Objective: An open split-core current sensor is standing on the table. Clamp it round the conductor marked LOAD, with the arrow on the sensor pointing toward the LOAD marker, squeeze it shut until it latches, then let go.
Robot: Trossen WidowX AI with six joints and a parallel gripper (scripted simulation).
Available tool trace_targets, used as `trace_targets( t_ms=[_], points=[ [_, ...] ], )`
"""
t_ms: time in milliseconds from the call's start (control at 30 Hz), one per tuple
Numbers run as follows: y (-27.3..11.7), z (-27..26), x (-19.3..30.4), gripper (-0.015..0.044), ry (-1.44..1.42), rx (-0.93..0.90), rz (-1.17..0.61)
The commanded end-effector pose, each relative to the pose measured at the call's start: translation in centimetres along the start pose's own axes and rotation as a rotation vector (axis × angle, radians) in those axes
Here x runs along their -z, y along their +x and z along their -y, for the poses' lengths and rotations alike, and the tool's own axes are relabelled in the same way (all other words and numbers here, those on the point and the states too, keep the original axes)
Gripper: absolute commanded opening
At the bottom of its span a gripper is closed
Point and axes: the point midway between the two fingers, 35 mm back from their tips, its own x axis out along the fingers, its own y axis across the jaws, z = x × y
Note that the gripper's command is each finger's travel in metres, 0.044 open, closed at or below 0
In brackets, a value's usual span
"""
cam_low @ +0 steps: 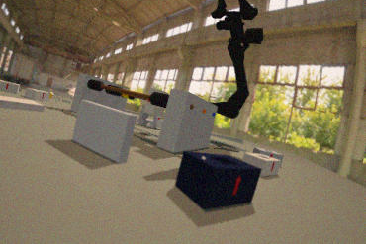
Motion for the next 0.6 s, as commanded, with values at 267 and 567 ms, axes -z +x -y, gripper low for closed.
trace_targets(
  t_ms=[267,567],
  points=[
    [-1.5,-6.5,2.8,0.044,0.516,0.039,-0.055],
    [-1.4,-16.4,2.1,0.044,1.376,0.124,-0.092]
  ],
)
